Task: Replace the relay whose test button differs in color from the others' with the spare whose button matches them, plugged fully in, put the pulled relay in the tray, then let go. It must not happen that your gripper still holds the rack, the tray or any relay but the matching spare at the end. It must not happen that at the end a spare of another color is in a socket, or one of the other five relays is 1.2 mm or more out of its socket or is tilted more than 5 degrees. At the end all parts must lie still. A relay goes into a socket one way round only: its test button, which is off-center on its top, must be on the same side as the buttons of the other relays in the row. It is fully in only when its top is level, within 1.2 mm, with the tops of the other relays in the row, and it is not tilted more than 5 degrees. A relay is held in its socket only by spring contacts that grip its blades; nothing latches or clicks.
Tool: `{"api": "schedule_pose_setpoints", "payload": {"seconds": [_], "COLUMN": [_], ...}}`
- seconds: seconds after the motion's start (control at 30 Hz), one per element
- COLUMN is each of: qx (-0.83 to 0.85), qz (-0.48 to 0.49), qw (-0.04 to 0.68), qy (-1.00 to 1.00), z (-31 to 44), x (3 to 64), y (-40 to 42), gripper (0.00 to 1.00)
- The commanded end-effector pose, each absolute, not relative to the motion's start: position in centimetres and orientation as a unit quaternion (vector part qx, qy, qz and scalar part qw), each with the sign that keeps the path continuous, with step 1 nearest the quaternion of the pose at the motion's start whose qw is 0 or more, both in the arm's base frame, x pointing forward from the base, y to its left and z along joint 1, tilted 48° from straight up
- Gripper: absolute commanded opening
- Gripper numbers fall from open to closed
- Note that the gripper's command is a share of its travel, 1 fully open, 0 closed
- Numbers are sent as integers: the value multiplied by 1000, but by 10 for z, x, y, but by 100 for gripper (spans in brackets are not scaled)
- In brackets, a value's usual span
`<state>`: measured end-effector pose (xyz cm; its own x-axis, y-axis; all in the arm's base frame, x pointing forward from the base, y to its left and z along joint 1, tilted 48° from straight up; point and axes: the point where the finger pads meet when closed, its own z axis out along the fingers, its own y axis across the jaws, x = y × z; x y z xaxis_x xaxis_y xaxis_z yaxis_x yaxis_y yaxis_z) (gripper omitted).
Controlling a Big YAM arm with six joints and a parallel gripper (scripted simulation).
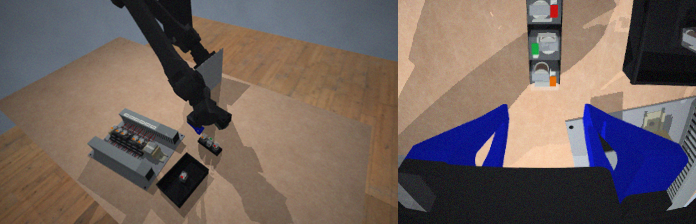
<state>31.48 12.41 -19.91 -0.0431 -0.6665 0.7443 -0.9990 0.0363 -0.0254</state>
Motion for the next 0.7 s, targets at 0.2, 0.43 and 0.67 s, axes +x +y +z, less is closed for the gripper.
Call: {"api": "schedule_pose_setpoints", "payload": {"seconds": [0.2,0.43,0.67], "qx": [630,630,630], "qz": [292,292,291], "qw": [274,275,280], "qy": [-665,-665,-663], "z": [-201,-201,-199], "x": [328,326,319], "y": [139,137,129], "gripper": [59,59,59]}}
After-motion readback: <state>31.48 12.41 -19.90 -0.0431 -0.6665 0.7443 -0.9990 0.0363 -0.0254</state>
